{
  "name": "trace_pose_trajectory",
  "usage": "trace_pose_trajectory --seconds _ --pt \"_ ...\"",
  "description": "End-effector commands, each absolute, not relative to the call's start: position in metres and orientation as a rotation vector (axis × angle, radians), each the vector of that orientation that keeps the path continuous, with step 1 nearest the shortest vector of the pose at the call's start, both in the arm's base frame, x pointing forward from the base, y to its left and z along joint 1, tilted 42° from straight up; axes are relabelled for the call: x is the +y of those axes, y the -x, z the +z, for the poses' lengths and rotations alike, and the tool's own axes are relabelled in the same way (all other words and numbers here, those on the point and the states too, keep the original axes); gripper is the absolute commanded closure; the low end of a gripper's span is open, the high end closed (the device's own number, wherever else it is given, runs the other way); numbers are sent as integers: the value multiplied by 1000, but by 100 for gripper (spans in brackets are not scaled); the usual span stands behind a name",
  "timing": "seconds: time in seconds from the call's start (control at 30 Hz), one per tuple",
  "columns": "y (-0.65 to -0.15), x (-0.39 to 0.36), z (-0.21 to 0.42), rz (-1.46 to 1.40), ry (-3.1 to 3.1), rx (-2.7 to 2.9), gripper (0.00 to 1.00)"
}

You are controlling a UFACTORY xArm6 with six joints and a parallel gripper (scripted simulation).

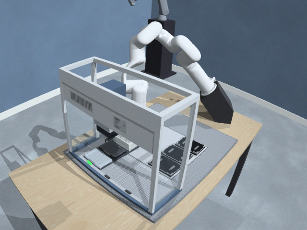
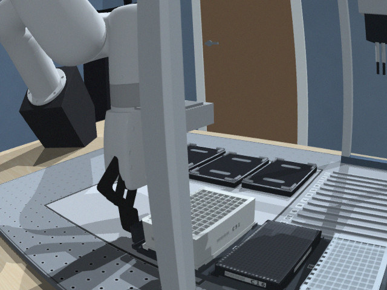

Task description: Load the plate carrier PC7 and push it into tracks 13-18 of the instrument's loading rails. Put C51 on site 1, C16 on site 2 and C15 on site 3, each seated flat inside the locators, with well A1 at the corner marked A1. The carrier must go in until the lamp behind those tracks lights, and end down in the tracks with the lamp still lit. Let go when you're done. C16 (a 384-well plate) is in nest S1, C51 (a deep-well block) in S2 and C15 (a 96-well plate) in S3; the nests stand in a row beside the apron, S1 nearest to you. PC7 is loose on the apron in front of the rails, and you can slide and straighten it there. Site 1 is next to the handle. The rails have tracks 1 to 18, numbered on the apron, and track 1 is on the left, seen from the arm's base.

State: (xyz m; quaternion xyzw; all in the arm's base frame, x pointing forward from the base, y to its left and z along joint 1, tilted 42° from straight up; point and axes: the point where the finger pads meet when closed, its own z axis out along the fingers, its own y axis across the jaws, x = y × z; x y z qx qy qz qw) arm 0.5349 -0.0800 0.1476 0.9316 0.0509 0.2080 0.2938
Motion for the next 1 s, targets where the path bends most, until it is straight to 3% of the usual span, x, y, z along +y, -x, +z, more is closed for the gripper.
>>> trace_pose_trajectory --seconds 0.0,0.97 --pt "-536 -79 149 557 -2480 136 18" --pt "-527 -79 148 557 -2480 136 18"
